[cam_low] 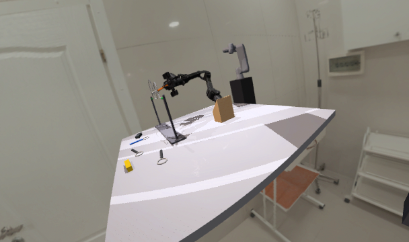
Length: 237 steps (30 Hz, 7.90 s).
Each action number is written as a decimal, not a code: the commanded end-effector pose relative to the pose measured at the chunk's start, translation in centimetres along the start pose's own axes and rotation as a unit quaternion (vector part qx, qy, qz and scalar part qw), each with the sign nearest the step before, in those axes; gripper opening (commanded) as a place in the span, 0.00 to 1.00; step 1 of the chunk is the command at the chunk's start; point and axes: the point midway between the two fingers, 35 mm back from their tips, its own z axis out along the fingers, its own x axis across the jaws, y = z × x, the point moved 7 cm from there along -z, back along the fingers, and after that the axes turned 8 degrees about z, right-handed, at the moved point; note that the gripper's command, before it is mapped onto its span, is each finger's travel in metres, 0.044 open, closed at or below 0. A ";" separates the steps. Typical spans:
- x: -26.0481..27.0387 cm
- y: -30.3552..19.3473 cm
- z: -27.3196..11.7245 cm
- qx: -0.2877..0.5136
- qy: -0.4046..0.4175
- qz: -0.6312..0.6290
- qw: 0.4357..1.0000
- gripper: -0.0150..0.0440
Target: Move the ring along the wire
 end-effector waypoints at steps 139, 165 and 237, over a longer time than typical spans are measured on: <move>-2.4 4.3 -1.7 -0.165 -0.421 -0.791 0.412 0.00; -1.4 5.3 -2.5 -0.177 -0.455 -0.855 0.175 0.00; -5.8 7.6 -2.8 -0.181 -0.465 -0.866 0.028 0.00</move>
